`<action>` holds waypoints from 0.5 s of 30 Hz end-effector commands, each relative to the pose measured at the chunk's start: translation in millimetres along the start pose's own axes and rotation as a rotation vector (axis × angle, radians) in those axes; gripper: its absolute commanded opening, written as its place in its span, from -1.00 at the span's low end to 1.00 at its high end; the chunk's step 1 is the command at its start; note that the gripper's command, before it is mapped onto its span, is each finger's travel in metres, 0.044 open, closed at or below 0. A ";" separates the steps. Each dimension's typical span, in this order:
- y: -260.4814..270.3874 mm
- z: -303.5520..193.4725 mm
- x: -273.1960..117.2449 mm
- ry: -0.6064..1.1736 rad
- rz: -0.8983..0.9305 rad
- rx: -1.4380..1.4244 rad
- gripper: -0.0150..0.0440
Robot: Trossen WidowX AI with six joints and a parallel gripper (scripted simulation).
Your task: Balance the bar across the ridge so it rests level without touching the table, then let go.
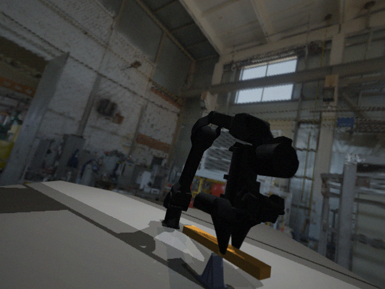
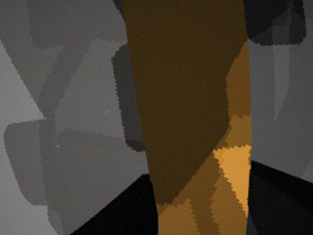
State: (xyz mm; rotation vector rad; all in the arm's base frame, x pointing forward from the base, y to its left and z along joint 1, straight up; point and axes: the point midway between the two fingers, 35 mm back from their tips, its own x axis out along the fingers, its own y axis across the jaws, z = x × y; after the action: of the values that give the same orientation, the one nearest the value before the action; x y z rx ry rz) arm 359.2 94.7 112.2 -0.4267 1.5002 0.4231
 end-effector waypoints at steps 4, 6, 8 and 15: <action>0.1 0.6 0.9 -0.002 0.001 0.001 -0.49; 0.1 0.5 1.1 -0.002 0.001 0.001 -0.49; 0.1 0.5 1.2 -0.002 0.001 0.001 -0.49; 0.1 0.5 1.8 -0.002 0.001 0.001 -0.49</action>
State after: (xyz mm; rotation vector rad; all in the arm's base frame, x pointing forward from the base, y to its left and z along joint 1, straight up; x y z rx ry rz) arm 359.2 94.7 110.9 -0.4266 1.5002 0.4231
